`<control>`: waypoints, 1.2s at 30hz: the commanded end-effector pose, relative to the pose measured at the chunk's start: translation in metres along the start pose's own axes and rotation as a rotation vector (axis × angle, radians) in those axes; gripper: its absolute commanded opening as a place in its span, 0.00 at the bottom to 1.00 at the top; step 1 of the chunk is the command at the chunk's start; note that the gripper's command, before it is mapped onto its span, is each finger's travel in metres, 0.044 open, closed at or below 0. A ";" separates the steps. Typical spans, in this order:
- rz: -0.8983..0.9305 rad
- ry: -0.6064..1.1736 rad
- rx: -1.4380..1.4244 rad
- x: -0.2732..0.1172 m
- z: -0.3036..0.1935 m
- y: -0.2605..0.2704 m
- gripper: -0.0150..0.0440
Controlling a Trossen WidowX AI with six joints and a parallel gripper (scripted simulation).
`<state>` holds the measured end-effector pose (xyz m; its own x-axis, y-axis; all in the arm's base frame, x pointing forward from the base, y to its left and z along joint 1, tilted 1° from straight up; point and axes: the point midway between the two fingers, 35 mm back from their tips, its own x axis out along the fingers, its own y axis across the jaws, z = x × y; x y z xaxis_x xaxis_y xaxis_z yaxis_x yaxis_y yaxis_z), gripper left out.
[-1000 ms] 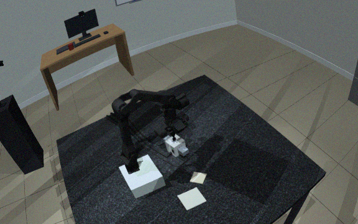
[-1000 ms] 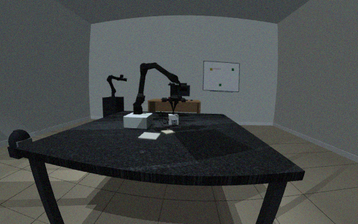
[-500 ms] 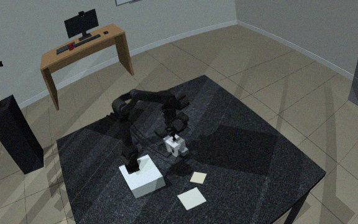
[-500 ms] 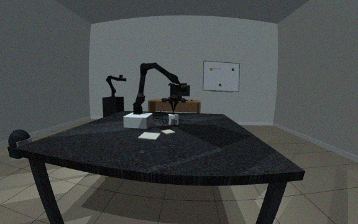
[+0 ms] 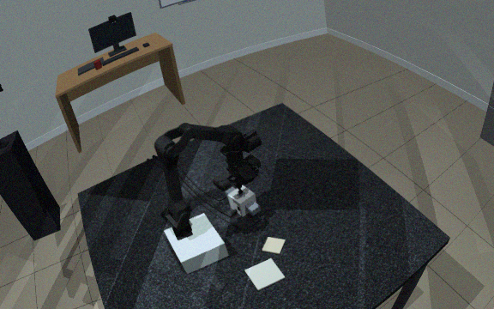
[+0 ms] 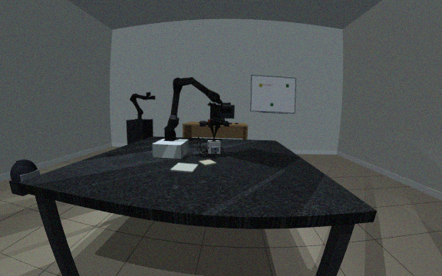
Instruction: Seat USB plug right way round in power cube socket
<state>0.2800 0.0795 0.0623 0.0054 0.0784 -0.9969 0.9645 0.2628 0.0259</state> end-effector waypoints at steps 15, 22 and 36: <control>-0.003 0.001 -0.005 0.003 0.000 0.000 0.25; -0.003 0.001 -0.005 0.004 0.000 0.000 0.25; -0.003 0.001 -0.005 0.005 0.000 0.000 0.25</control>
<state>0.2803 0.0795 0.0596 0.0078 0.0791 -0.9968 0.9644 0.2629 0.0284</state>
